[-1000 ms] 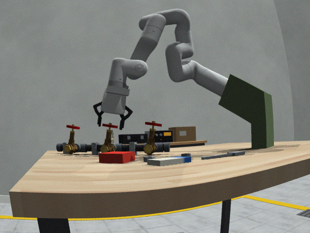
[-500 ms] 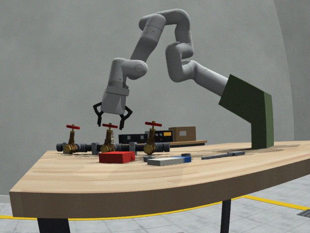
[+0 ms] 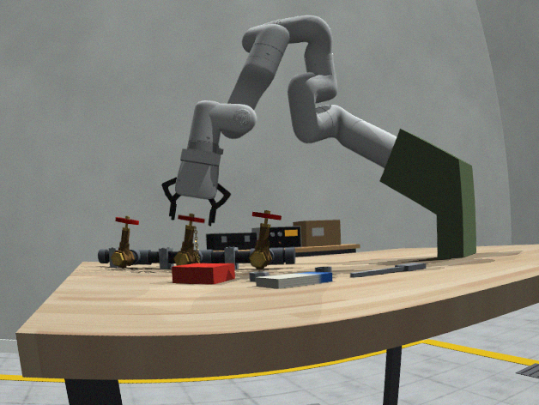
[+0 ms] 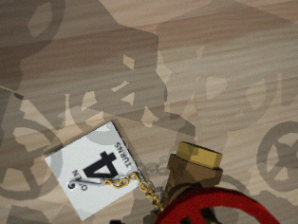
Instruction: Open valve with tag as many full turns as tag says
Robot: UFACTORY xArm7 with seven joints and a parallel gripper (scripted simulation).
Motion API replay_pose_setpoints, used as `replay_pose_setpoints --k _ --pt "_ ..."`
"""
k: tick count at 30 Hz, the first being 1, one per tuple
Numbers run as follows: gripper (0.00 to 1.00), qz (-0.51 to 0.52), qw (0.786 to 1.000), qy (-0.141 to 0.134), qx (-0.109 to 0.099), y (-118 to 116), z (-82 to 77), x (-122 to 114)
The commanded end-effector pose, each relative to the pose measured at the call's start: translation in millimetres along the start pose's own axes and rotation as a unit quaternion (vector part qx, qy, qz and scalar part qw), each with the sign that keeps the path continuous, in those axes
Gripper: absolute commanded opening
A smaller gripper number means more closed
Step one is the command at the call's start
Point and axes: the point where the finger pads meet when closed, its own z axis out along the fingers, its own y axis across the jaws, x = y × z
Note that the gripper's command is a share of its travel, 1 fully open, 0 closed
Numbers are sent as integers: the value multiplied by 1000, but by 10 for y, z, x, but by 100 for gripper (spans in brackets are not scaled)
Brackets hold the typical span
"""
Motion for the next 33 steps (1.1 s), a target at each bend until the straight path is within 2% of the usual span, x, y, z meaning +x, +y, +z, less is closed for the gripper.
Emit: replay_pose_setpoints --k 1,8,10,11,15,20,25,27,28,31,33 --pt "100 102 995 0 -2 17 -11 8" --pt "100 282 959 3 -2 17 -11 8" --pt "100 282 959 3 -2 17 -11 8" --pt "100 350 937 3 -2 17 -11 8" --pt "100 417 909 7 -1 17 -10 8" --pt "100 525 851 13 1 17 -10 7" --pt "100 623 782 19 3 18 -9 6" --pt "100 623 782 19 3 18 -9 6" --pt "100 677 736 21 4 18 -9 6" --pt "100 713 701 24 6 18 -9 6" --pt "100 745 667 26 7 18 -9 5"
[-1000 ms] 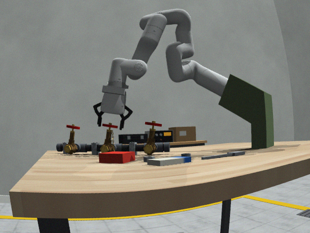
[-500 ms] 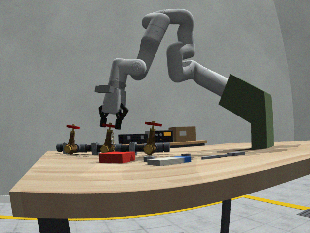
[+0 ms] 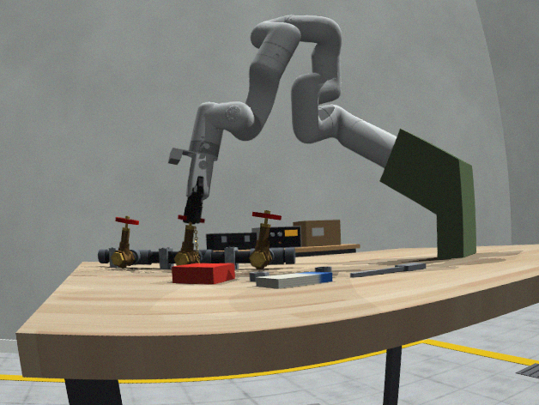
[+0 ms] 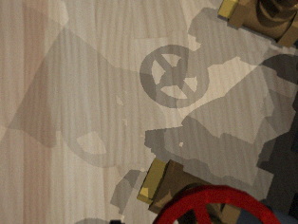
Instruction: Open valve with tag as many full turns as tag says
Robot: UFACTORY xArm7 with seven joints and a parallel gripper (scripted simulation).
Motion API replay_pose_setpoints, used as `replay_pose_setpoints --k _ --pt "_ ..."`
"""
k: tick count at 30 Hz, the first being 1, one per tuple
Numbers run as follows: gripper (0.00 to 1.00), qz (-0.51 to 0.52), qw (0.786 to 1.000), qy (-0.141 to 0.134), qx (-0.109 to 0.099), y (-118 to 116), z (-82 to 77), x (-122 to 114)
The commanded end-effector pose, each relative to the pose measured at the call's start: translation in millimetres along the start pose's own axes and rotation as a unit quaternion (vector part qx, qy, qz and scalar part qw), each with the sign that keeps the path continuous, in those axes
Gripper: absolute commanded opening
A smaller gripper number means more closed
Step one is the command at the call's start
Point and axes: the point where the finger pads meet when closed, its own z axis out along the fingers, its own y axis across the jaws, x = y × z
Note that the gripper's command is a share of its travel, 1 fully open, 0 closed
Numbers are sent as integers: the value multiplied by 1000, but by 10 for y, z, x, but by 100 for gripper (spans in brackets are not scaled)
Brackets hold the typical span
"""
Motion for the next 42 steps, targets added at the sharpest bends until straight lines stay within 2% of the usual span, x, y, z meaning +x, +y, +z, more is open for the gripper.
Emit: replay_pose_setpoints --k 1,5,9,11,12,16,22,26,28,29,39,40,42 --pt "100 139 990 3 -8 -3 -11 18" --pt "100 233 972 7 -5 -3 -11 17" --pt "100 324 946 10 -3 -3 -11 18" --pt "100 324 946 10 -3 -3 -11 18" --pt "100 388 922 12 -2 -3 -11 18" --pt "100 450 893 13 -3 -3 -11 18" --pt "100 565 825 13 -12 -3 -11 18" --pt "100 630 776 8 -29 -3 -11 18" --pt "100 630 776 8 -29 -3 -11 18" --pt "100 638 769 7 -33 -3 -11 18" --pt "100 638 769 7 -33 -3 -11 18" --pt "0 638 769 7 -33 -3 -11 18" --pt "0 638 769 7 -33 -3 -11 18"
